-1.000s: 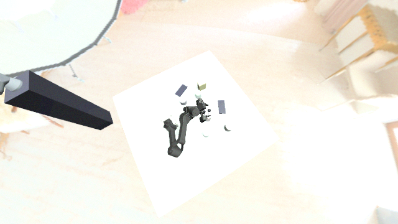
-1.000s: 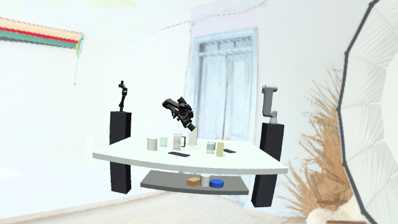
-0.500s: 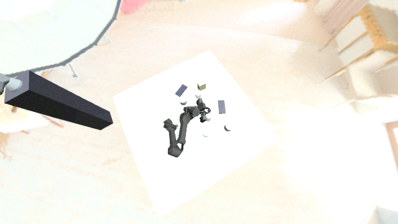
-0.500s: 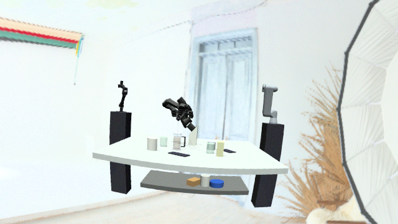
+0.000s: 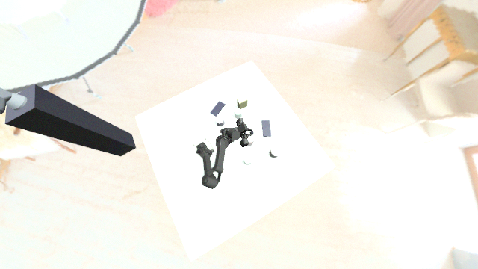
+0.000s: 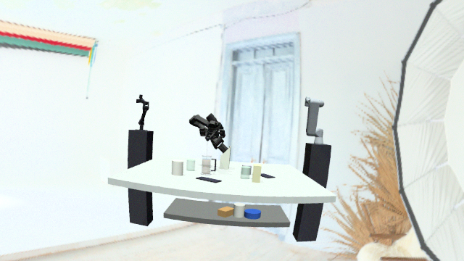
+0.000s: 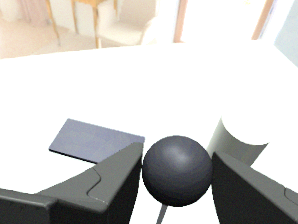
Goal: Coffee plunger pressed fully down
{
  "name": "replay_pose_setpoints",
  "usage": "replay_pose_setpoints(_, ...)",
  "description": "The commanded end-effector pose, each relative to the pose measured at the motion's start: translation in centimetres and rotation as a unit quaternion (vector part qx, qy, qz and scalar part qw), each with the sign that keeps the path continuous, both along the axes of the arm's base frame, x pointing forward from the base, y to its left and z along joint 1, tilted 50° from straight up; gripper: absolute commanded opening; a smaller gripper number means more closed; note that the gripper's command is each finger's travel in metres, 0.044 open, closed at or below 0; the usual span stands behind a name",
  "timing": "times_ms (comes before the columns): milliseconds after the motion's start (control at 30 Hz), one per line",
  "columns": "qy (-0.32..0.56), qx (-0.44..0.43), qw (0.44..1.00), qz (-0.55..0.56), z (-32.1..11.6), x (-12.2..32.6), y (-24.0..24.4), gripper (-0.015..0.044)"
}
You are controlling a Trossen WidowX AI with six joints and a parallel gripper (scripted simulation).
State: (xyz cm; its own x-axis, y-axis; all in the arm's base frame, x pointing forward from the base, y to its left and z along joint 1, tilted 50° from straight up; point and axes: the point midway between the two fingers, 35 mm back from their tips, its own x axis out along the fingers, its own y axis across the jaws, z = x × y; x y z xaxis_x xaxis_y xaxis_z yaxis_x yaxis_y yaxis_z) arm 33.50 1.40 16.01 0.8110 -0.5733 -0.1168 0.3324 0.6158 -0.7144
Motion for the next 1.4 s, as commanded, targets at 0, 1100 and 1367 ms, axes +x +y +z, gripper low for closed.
replay_pose_setpoints(0, 0.007, -0.002, 1.0, -0.001, -0.8, 0.1, -0.6, 0.0118)
replay_pose_setpoints(1100, 0.007, -0.002, 1.0, -0.001, -4.3, 0.8, -4.7, 0.0118)
replay_pose_setpoints(1367, 0.006, -0.003, 1.0, -0.001, -5.0, 1.1, -5.8, 0.0118)
